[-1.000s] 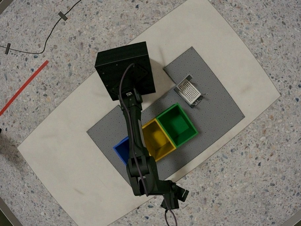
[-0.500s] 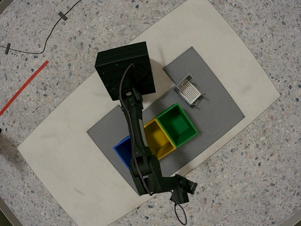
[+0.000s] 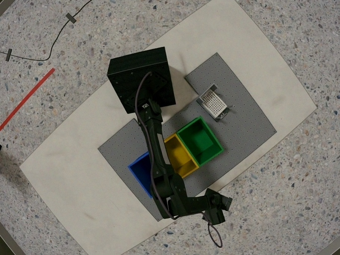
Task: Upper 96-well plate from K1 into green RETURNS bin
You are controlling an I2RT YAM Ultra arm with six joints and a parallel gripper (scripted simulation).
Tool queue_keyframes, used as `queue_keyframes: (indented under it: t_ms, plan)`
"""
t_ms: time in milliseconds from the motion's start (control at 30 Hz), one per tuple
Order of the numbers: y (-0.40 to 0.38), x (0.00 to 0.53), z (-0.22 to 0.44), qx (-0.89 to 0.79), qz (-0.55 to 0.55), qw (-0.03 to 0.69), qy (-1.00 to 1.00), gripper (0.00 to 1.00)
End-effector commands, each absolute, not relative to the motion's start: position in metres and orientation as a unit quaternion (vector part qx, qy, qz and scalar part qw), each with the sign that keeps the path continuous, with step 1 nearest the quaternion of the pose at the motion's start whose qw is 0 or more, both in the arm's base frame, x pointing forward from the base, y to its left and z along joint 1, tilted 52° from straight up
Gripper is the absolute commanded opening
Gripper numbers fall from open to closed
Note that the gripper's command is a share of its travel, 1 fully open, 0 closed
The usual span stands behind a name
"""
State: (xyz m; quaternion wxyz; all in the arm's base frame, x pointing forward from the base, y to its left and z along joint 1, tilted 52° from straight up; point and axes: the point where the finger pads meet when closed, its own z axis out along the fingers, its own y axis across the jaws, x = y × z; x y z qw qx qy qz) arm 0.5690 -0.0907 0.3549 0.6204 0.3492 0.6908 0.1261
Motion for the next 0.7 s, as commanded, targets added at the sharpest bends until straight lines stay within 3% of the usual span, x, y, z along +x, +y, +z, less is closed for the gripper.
queue_keyframes:
  t_ms: [0,667]
  plan:
    - [-0.071,0.558,0.388,0.345,0.137,0.639,0.673,1.0]
    - [0.002,0.567,0.337,0.338,0.135,0.579,0.73,1.0]
